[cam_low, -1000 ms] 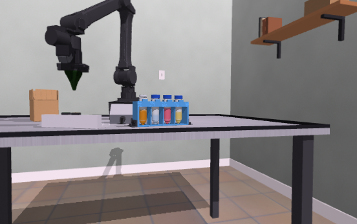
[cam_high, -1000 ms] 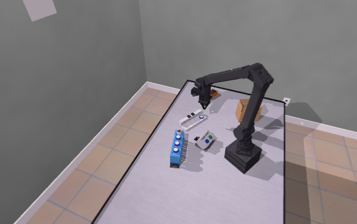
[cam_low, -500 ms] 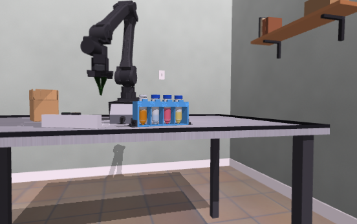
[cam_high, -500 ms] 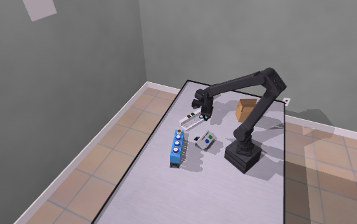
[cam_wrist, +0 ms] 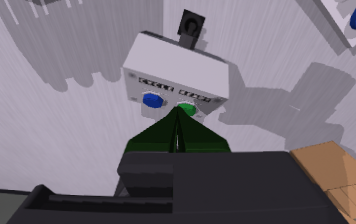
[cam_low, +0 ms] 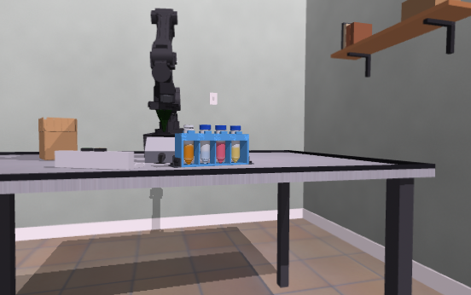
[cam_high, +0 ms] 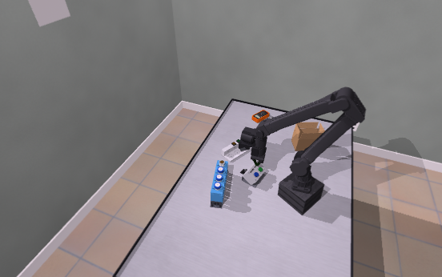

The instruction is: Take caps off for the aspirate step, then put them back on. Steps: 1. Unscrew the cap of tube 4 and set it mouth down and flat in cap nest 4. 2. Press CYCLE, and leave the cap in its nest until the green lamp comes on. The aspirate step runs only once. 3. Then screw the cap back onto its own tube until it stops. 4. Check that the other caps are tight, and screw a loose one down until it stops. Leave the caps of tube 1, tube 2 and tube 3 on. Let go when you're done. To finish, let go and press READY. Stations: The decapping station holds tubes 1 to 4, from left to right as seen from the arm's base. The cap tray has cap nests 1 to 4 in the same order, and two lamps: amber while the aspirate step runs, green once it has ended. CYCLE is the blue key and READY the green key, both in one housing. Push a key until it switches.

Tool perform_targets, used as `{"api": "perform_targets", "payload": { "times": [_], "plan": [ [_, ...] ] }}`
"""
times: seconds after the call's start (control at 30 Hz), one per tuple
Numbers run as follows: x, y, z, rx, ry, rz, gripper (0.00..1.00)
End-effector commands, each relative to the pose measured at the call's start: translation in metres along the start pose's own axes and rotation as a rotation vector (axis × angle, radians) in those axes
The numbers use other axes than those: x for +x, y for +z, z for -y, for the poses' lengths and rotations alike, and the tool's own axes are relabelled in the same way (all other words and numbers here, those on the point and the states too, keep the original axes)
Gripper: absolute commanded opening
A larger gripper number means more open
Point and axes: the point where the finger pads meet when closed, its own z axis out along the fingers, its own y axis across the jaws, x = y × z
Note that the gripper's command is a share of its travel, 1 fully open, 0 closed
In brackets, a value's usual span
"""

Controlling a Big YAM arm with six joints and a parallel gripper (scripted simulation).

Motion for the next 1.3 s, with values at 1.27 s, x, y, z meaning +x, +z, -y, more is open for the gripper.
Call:
{"api": "perform_targets", "payload": {
  "times": [1.27],
  "plan": [
    [-0.017,-0.007,-0.027,0.012,0.083,0.048,0.00]
  ]
}}
